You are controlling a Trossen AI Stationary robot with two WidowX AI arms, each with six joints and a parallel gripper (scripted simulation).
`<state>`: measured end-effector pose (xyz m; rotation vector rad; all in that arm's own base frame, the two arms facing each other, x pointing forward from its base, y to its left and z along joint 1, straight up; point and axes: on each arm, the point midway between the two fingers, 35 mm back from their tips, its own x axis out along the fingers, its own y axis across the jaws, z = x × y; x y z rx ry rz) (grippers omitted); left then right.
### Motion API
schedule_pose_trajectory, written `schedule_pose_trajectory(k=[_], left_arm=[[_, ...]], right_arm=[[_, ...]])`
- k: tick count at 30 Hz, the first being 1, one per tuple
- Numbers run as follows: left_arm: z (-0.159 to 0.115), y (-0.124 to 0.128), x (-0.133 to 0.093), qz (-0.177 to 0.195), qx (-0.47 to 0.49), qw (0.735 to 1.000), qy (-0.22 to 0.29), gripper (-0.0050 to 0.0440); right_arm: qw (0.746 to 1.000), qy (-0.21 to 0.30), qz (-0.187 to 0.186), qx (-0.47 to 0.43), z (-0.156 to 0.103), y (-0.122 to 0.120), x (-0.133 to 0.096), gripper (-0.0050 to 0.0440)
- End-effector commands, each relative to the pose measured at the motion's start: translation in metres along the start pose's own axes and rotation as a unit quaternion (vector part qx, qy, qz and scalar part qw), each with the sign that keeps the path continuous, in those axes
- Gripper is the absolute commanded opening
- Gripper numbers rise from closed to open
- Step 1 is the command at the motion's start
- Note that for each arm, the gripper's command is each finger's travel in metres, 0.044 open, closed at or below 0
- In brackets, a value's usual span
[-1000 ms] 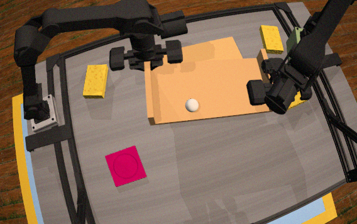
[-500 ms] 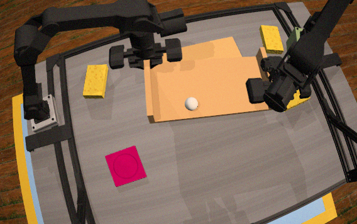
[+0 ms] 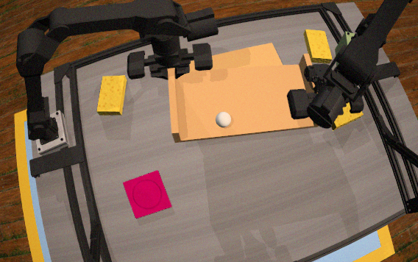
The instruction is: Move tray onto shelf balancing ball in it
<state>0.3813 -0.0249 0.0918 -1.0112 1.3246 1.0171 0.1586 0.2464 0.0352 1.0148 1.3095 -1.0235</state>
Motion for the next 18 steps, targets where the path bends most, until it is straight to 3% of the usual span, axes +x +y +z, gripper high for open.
schedule_pose_trajectory(k=[1,5,11,18], left_arm=[[0.0019,0.0006,0.0004,-0.002,0.001,1.0,0.004,0.002],[0.0037,0.0008,0.0026,-0.004,0.001,1.0,0.016,0.002],[0.0048,0.0009,-0.0031,0.002,0.001,1.0,-0.014,0.002],[0.0076,0.0015,0.0005,-0.002,0.001,1.0,0.003,0.002]], right_arm=[[1.0,0.009,0.0,0.001,0.0012,0.0007,-0.0036,0.002],[1.0,0.021,-0.002,0.001,0.0031,0.001,-0.0057,0.002],[1.0,-0.009,0.003,0.001,0.0042,0.0011,0.0,0.002],[1.0,0.008,-0.001,0.001,0.0069,0.0017,-0.0036,0.002]])
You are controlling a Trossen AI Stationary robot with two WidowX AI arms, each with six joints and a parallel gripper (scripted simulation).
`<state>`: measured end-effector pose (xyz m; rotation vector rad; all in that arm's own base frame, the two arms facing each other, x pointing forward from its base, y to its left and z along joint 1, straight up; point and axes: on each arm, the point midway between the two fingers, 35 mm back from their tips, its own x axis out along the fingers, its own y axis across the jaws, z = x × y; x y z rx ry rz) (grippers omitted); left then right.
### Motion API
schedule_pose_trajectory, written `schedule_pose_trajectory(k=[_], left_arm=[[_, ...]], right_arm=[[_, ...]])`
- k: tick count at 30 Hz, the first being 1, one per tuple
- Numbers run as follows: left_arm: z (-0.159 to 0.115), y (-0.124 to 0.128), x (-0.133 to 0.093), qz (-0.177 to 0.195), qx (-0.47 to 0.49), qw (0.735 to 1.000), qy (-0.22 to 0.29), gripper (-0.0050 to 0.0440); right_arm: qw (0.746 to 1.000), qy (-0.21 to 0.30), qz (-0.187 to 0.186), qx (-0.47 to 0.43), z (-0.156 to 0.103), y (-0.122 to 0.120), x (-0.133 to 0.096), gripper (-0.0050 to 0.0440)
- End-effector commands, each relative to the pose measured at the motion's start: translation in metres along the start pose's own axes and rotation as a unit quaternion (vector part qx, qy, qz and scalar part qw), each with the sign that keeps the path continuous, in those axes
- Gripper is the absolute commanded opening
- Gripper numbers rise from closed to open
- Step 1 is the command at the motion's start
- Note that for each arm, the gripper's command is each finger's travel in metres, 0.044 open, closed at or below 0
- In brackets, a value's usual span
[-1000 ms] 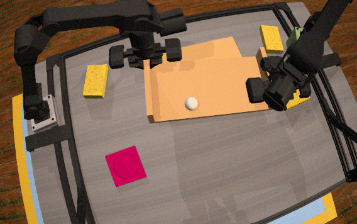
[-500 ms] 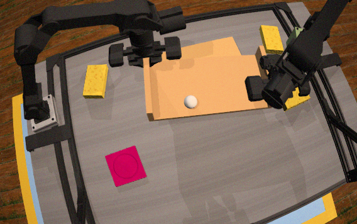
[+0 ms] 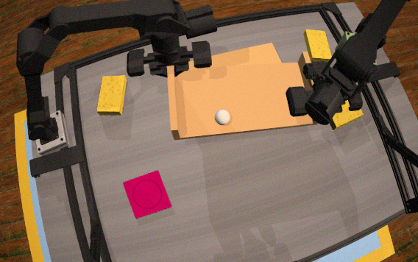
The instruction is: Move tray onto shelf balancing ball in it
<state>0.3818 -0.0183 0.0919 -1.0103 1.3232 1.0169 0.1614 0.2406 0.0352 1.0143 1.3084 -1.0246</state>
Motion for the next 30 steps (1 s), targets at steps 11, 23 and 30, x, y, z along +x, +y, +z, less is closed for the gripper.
schedule_pose_trajectory(k=[11,23,30], left_arm=[[0.005,0.001,-0.003,0.002,0.0,1.0,-0.009,0.002],[0.009,0.002,0.001,-0.002,0.0,1.0,0.007,0.002],[0.012,0.002,0.0,0.0,0.0,1.0,0.0,0.002]], right_arm=[[1.0,-0.004,0.003,0.001,0.004,0.001,0.0,0.002],[1.0,0.012,-0.001,0.0,0.009,0.002,-0.004,0.002],[1.0,0.005,0.001,0.0,0.012,0.002,-0.002,0.002]])
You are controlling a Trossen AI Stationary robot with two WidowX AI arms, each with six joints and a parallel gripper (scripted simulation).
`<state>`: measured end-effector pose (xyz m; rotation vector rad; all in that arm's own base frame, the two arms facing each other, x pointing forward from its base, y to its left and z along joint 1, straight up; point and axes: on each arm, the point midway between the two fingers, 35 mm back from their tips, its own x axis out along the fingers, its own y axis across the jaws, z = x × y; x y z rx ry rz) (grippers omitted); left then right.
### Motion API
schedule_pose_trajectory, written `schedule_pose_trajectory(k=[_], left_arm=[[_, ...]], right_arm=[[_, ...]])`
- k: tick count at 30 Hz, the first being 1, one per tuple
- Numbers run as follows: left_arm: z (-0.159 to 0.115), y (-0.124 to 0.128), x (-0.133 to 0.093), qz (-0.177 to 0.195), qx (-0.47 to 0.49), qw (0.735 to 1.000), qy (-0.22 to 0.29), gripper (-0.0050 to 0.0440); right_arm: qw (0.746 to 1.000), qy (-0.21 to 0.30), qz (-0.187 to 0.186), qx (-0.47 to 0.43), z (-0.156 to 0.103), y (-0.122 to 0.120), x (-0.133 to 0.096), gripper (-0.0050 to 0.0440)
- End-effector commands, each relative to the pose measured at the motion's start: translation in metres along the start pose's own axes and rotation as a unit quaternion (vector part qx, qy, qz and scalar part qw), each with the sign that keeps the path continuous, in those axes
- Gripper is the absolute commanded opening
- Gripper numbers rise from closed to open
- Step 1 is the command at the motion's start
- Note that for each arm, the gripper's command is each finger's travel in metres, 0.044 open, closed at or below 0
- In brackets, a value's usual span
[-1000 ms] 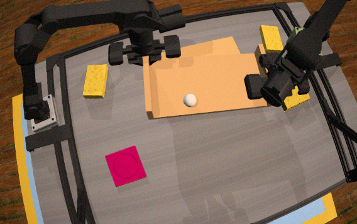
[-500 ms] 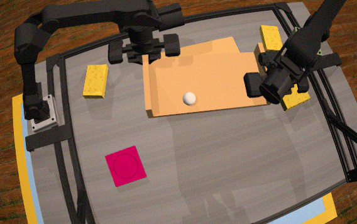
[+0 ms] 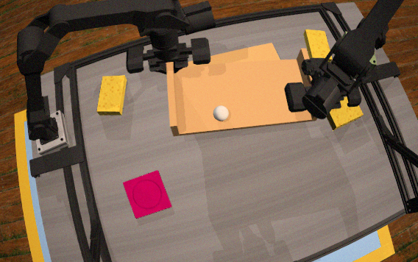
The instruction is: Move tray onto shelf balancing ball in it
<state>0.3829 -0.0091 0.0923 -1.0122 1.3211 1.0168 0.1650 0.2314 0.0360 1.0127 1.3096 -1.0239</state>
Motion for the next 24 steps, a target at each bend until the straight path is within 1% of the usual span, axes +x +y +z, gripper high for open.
schedule_pose_trajectory(k=[1,5,8,14,24], left_arm=[[0.003,0.0007,0.0,0.0,0.001,1.0,0.001,0.002],[0.0032,0.0009,0.0009,-0.001,0.001,1.0,0.003,0.002],[0.0053,0.0011,0.0031,-0.002,0.001,1.0,0.017,0.002],[0.0065,0.0012,-0.0024,0.003,0.001,1.0,-0.012,0.002],[0.0101,0.0019,0.0021,-0.001,0.001,1.0,0.012,0.002]], right_arm=[[1.0,0.005,0.001,0.001,0.0019,0.001,-0.0018,0.002],[1.0,0.007,-0.001,0.001,0.0021,0.0012,-0.0028,0.002],[1.0,0.021,-0.002,0.001,0.0043,0.0014,-0.0049,0.002],[1.0,-0.007,0.004,0.001,0.0054,0.0016,0.0007,0.002],[1.0,0.016,-0.001,0.001,0.009,0.0022,-0.0038,0.002]])
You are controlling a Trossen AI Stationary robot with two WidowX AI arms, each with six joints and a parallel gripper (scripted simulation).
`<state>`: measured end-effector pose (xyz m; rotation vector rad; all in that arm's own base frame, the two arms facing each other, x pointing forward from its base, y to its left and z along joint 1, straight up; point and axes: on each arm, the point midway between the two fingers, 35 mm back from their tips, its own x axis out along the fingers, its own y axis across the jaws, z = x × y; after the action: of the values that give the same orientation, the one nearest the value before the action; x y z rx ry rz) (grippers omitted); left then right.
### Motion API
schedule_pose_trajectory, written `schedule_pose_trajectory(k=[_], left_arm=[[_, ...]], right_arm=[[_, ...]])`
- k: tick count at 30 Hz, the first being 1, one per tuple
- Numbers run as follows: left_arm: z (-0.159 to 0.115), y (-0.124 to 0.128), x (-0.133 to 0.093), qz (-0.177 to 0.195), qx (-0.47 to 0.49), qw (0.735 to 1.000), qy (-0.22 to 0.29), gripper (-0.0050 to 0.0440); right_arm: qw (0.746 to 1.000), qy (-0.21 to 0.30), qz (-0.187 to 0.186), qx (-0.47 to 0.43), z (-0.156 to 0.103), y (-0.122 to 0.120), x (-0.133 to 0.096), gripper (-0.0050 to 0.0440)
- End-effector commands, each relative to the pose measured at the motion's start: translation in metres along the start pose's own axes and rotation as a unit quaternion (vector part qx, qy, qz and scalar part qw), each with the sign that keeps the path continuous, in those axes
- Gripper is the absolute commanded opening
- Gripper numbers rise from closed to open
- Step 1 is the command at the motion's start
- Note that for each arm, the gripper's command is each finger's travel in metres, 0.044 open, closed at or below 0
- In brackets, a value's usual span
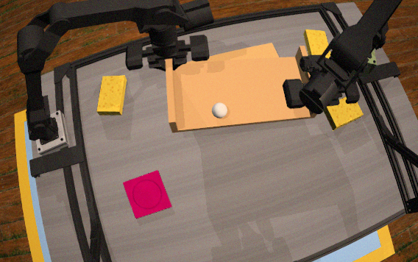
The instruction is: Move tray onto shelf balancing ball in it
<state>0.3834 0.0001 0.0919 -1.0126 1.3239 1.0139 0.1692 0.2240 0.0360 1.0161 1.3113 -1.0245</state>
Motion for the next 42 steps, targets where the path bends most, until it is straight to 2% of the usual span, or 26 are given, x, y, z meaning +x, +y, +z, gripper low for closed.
schedule_pose_trajectory(k=[1,7,18,24,35,42], left_arm=[[0.002,0.0,0.003,-0.002,0.0,1.0,0.015,0.002],[0.003,0.0,-0.003,0.003,0.0,1.0,-0.013,0.002],[0.008,0.001,0.003,-0.002,0.0,1.0,0.015,0.002],[0.009,0.001,-0.003,0.003,0.0,1.0,-0.014,0.002],[0.014,0.002,0.002,-0.002,0.0,1.0,0.015,0.002],[0.015,0.002,-0.003,0.003,0.0,1.0,-0.011,0.002]], right_arm=[[1.0,0.02,-0.001,0.0,0.002,0.0,-0.005,0.002],[1.0,-0.009,0.004,0.0,0.003,0.0,0.001,0.002],[1.0,0.02,-0.001,0.0,0.007,0.001,-0.005,0.002],[1.0,-0.009,0.004,0.0,0.009,0.001,0.001,0.002],[1.0,0.02,-0.001,0.0,0.013,0.002,-0.005,0.002],[1.0,-0.006,0.004,0.0,0.015,0.002,0.0,0.002]])
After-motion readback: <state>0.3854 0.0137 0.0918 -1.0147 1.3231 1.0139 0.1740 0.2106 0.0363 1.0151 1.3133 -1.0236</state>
